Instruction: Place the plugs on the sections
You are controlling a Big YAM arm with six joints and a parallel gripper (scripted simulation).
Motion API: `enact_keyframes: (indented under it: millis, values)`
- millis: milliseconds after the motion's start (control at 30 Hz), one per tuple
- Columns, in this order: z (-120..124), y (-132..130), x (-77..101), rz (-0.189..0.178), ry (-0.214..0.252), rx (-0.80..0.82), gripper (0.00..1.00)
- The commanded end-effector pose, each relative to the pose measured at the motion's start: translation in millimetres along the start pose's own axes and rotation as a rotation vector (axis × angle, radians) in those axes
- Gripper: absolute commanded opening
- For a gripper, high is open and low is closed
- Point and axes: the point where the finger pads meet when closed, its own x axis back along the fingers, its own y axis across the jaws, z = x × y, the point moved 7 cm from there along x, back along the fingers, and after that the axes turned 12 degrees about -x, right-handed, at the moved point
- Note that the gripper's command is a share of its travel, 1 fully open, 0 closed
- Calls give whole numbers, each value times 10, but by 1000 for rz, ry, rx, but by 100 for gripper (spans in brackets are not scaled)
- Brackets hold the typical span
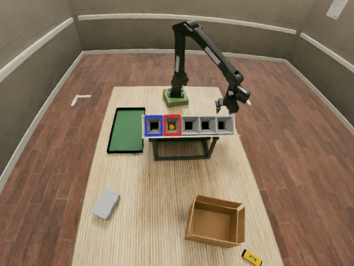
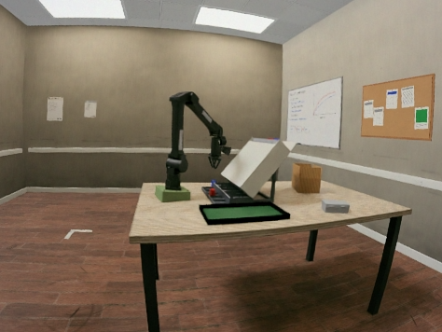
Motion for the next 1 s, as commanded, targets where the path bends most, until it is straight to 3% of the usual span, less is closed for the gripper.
enact_keyframes:
  millis: [0,633,967]
  values:
    - [-33,155,145,-18,-14,-1,87]
    - [-43,222,179,-13,-10,-2,87]
    - [-60,183,-470,-8,-6,-2,87]
